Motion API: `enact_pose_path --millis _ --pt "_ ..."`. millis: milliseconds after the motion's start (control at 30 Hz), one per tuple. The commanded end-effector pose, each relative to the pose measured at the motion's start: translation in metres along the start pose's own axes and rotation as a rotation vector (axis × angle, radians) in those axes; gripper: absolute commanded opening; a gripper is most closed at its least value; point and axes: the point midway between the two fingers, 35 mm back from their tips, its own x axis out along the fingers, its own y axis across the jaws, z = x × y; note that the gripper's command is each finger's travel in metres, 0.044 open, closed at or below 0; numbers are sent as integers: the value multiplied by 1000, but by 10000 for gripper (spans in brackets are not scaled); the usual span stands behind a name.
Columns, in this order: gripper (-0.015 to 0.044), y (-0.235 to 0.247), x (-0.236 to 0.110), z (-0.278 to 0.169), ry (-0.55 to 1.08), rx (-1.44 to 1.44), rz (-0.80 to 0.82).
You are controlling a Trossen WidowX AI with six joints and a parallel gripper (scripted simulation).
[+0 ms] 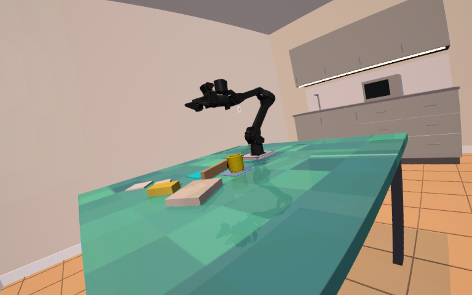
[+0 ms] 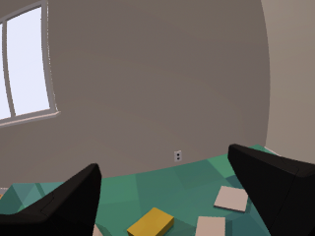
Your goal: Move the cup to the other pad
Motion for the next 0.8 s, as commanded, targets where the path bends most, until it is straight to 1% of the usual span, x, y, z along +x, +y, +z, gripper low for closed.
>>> enact_pose_path --millis 0,33,67,133,200,267,333,467,567,600,767 --pt "374 1 1 -3 17 15 4" --pt "347 6 5 -12 69 60 16" --pt "321 13 10 -28 156 132 31" --pt "269 33 15 -67 381 303 39" --pt "216 52 11 -104 608 452 4" --pt "167 69 -3 -137 831 576 -75" --pt "167 82 -22 -162 1021 661 -183" --pt "167 96 -69 -193 1306 743 -451" --pt "167 100 -106 -202 1456 743 -699" --pt "167 100 -111 -203 1474 738 -738" --pt "167 101 -104 -203 1477 737 -747"
